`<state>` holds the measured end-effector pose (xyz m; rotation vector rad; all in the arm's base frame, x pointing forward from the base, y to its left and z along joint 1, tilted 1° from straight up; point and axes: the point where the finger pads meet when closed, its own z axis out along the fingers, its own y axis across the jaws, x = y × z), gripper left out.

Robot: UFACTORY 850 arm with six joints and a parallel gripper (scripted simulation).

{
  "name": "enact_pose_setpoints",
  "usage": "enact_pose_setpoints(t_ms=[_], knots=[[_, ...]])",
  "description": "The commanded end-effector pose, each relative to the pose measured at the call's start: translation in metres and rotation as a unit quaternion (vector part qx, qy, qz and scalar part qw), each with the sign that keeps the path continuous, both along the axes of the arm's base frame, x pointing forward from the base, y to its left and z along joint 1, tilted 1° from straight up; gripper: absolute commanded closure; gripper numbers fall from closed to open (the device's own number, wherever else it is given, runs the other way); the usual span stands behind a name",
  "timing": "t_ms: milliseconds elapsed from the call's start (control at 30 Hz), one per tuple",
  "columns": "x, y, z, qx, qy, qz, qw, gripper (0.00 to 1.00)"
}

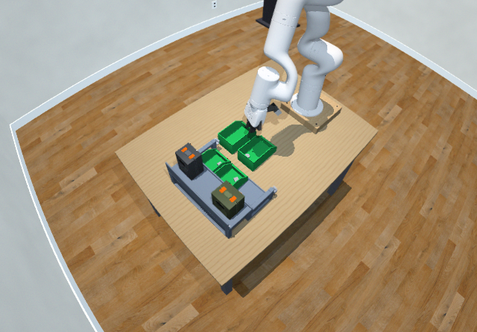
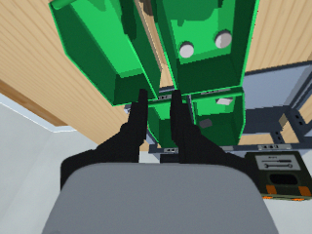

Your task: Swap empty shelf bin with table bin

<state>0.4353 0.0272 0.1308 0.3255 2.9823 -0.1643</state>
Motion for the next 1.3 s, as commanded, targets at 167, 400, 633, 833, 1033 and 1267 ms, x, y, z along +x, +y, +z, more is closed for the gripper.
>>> enact_pose_setpoints(t_ms=[167, 400, 633, 833, 1033, 1267], knots=[[0.0009, 0.0, 0.0007, 0.043, 0.07, 0.17, 0.982, 0.74], [0.0009, 0.0, 0.0007, 0.043, 0.07, 0.17, 0.982, 0.74], [0.0009, 0.0, 0.0007, 0.043, 0.07, 0.17, 0.982, 0.74], [0.0009, 0.0, 0.0006, 0.043, 0.07, 0.17, 0.982, 0.74], [0.0009, -0.0001, -0.0012, 0.043, 0.07, 0.17, 0.982, 0.74], [0.0009, -0.0001, -0.0079, 0.043, 0.07, 0.17, 0.982, 0.74]])
